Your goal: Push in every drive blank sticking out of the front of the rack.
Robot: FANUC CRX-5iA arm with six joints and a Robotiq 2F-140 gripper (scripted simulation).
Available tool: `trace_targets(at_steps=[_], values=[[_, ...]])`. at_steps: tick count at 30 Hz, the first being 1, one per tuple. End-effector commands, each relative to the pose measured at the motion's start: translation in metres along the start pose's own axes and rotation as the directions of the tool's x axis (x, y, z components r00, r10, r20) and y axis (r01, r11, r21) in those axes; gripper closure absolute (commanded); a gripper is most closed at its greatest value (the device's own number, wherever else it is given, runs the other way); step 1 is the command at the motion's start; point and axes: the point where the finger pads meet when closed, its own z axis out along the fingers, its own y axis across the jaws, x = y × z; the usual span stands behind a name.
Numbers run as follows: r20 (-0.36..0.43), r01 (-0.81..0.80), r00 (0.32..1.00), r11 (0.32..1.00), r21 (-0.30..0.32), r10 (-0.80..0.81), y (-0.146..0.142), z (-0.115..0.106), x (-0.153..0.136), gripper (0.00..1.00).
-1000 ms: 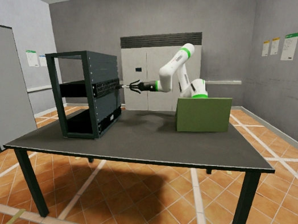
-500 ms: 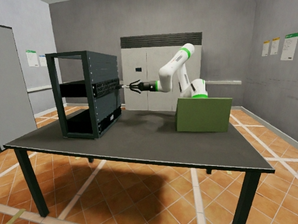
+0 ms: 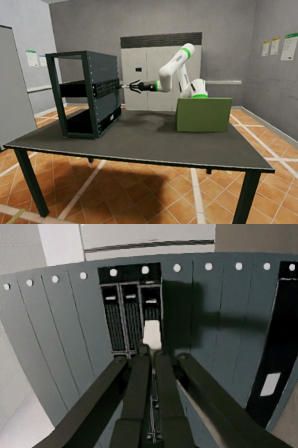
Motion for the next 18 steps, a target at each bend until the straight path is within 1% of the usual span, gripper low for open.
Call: trace_targets(at_steps=[1,8,18], values=[[0.0,0.0,1.0,1.0,0.001,0.0,-0.0009,0.0002,-0.0001,0.9],[0.0,0.0,1.0,1.0,0.001,0.0,-0.0009,0.0077,0.0,0.9],[0.0,0.0,1.0,1.0,0.001,0.0,-0.0008,0.0102,0.0,0.9]])
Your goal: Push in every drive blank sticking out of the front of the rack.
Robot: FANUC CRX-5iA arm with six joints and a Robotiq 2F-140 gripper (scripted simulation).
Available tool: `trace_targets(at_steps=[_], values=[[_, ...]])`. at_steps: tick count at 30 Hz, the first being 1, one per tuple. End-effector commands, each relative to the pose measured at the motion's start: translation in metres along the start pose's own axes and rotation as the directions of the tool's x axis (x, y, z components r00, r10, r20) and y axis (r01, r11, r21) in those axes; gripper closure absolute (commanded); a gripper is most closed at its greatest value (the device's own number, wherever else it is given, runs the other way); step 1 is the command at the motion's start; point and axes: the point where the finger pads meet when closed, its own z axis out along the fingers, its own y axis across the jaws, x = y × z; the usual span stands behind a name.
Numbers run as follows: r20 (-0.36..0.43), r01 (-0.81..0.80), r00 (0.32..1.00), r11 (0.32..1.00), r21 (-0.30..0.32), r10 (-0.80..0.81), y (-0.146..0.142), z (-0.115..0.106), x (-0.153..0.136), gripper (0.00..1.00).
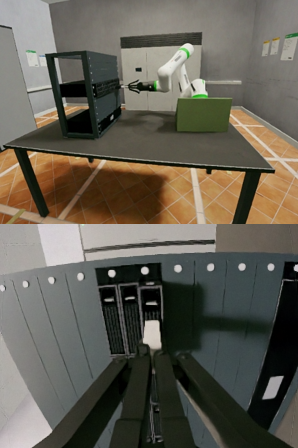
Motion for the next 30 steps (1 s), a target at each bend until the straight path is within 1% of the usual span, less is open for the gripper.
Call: trace_targets(at_steps=[1,13,26,30], values=[[0.0,0.0,1.0,1.0,0.001,0.0,-0.001,0.0,0.0,0.9],[0.0,0.0,1.0,1.0,0.001,0.0,-0.001,0.01,0.0,0.9],[0.0,0.0,1.0,1.0,0.001,0.0,-0.001,0.012,0.0,0.9],[0.0,0.0,1.0,1.0,0.001,0.0,-0.001,0.018,0.0,0.9]])
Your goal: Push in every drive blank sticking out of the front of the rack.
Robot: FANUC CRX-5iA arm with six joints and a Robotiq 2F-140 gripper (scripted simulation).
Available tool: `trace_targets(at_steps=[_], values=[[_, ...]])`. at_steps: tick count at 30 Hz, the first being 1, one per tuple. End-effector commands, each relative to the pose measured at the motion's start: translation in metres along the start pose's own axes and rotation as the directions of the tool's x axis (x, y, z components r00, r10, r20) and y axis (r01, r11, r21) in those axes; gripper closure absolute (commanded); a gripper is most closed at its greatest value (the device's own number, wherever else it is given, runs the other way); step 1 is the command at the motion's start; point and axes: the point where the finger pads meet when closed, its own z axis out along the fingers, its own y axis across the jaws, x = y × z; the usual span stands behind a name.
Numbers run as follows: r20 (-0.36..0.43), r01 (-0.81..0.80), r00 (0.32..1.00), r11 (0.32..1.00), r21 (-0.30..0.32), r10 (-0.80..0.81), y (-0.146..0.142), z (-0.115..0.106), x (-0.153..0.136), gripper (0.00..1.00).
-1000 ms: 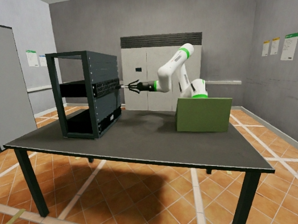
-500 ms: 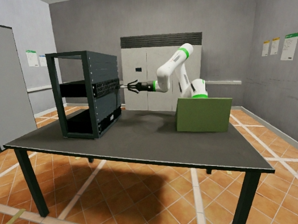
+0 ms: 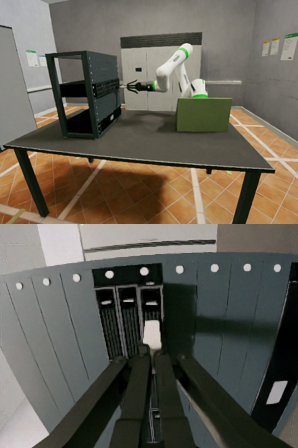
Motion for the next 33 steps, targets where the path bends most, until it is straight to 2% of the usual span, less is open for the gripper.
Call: trace_targets(at_steps=[1,33], values=[[0.0,0.0,1.0,1.0,0.001,0.0,-0.0009,0.0048,-0.0001,0.9],[0.0,0.0,1.0,1.0,0.001,0.0,-0.001,0.0103,-0.0001,0.9]])
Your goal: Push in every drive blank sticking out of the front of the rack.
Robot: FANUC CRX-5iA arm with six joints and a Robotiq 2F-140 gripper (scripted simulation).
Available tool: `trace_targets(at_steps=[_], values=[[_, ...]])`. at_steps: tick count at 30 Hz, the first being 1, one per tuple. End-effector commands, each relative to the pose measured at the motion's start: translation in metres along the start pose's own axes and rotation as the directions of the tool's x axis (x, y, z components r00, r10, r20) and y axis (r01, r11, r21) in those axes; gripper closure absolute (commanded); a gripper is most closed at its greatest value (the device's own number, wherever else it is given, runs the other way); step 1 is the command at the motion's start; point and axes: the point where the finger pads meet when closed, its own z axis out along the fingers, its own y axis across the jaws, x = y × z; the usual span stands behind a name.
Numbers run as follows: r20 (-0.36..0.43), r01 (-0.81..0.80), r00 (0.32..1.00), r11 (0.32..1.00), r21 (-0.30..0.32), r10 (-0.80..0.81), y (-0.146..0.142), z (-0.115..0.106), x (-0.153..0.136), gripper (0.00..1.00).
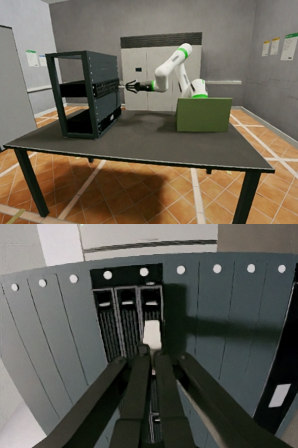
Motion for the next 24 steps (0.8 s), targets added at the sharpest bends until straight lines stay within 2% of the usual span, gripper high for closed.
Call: trace_targets(at_steps=[1,24], values=[[0.0,0.0,1.0,1.0,0.001,0.0,-0.001,0.0017,-0.0001,0.9],[0.0,0.0,1.0,1.0,0.001,0.0,-0.001,0.0059,-0.0001,0.9]])
